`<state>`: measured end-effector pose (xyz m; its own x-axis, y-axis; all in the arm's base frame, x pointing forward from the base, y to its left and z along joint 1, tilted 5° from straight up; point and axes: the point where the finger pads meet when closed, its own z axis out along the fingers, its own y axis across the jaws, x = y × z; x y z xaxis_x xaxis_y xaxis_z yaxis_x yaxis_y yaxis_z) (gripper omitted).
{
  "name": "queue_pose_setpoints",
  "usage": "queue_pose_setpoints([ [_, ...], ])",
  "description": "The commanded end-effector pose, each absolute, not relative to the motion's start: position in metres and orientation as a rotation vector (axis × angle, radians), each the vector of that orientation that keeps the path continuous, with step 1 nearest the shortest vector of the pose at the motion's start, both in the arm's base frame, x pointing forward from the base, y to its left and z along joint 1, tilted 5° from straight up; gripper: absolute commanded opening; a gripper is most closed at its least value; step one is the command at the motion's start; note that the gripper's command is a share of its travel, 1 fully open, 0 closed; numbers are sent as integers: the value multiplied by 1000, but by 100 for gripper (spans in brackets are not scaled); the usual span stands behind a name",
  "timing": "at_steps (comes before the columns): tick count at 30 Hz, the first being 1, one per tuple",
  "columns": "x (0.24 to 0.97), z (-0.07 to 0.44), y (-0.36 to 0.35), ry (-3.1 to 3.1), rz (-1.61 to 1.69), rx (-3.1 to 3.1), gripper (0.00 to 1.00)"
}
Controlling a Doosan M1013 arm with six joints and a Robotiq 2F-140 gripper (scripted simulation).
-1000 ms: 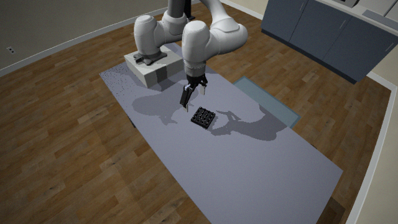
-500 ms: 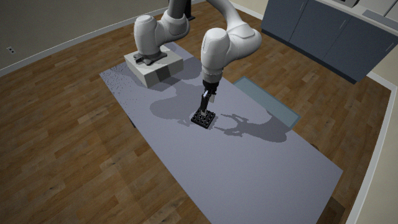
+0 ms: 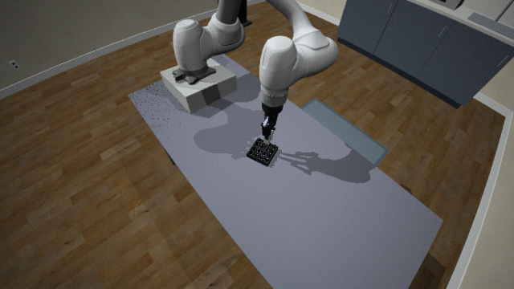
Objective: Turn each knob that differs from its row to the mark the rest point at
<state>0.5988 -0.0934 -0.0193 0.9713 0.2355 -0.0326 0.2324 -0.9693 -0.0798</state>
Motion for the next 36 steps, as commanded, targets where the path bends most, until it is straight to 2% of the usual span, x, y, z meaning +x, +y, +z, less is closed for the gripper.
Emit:
queue_pose_setpoints([
  [1, 599, -19, -93, -362, 64, -3044, 12],
  [36, 598, -31, -93, -362, 64, -3044, 12],
])
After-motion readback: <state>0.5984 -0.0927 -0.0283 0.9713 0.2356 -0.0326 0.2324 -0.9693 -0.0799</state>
